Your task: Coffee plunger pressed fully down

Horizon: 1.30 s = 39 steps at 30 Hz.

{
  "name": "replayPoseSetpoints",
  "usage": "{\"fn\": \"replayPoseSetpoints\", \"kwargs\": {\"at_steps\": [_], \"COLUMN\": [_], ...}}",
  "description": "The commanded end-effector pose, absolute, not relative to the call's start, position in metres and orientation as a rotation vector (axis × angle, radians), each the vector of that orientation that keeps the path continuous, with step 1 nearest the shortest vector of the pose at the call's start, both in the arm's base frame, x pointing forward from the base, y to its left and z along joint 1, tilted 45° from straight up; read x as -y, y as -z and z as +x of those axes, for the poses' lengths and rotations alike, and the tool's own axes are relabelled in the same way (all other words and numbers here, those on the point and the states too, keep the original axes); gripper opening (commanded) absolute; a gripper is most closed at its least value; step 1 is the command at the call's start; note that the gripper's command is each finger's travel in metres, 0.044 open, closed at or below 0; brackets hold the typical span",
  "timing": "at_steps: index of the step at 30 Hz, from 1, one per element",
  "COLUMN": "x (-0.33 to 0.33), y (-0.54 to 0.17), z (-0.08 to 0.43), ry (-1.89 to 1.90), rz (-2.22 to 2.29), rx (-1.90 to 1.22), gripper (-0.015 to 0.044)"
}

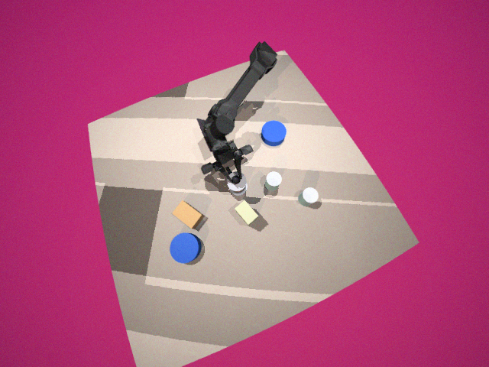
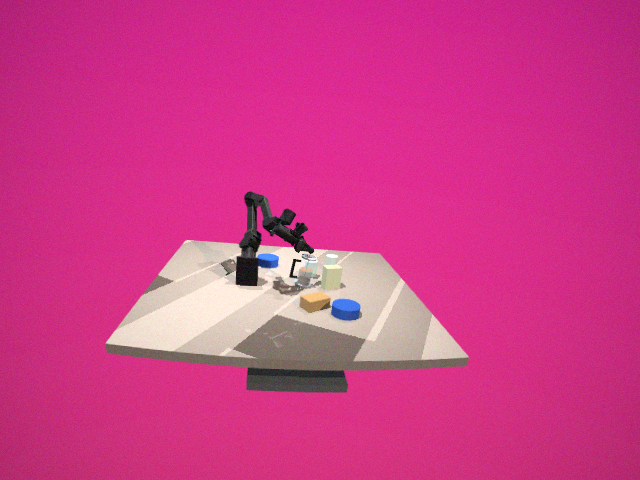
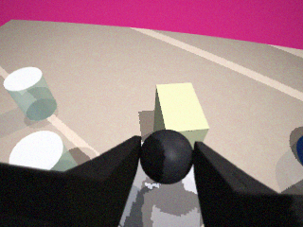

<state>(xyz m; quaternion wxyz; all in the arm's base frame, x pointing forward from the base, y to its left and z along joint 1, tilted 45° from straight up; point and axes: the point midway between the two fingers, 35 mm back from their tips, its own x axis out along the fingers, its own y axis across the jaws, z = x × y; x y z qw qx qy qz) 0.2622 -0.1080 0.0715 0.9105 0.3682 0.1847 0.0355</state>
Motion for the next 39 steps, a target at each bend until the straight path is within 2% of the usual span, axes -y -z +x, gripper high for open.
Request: {"fn": "replayPoseSetpoints", "kwargs": {"at_steps": [1,17,29,39], "x": [0.105,0.108,0.108,0.125], "y": [-0.068,-0.071,-0.071,-0.081], "z": [0.263,0.263,0.263,0.26], "ry": [-0.082,-0.074,-0.074,-0.064], "rz": [0.777,0.762,0.762,0.743], "rx": [-0.392,-0.381,-0.381,-0.382], "gripper": [0.0128,0.0128,0.044,0.044]}}
